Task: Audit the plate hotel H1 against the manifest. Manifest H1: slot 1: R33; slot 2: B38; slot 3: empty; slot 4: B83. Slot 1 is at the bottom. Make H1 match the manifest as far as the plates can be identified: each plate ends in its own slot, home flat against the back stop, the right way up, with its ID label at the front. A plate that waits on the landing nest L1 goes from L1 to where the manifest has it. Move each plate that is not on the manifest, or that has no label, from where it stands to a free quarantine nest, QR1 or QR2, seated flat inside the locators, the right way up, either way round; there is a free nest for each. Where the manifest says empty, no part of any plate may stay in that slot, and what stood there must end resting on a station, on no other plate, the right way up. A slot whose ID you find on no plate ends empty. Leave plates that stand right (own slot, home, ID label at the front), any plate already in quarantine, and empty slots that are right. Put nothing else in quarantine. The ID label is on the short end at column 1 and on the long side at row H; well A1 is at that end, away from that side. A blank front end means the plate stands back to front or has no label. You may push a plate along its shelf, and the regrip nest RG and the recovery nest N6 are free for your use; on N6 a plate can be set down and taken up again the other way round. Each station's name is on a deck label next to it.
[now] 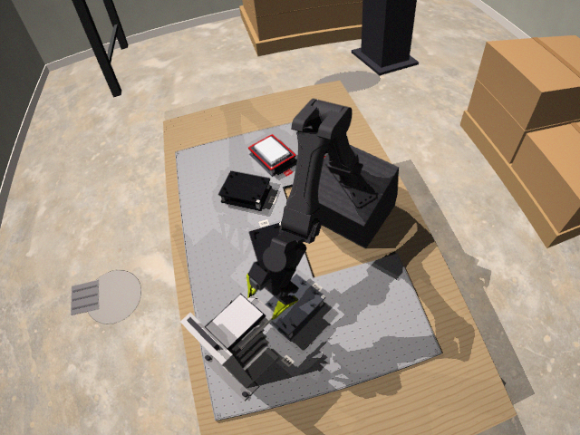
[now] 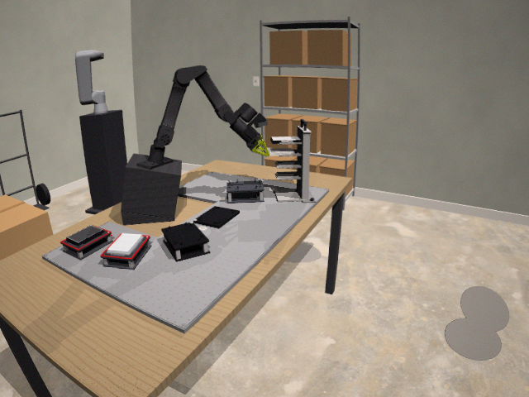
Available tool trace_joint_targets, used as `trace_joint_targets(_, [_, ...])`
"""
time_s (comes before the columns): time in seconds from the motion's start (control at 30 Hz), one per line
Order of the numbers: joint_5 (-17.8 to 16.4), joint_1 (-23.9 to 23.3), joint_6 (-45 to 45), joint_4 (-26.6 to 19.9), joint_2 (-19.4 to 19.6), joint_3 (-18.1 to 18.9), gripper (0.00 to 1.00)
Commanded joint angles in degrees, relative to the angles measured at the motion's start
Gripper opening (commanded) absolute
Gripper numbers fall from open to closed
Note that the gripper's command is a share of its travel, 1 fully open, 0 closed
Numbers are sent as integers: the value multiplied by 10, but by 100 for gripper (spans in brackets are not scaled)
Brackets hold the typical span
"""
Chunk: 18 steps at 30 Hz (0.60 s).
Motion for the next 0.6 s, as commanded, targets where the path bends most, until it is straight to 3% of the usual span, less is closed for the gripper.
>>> trace_joint_targets(0.0, [6, 7, 4, 4, -16, -11, 86])
trace_joint_targets(0.57, [14, 17, 9, 18, -49, -59, 86])
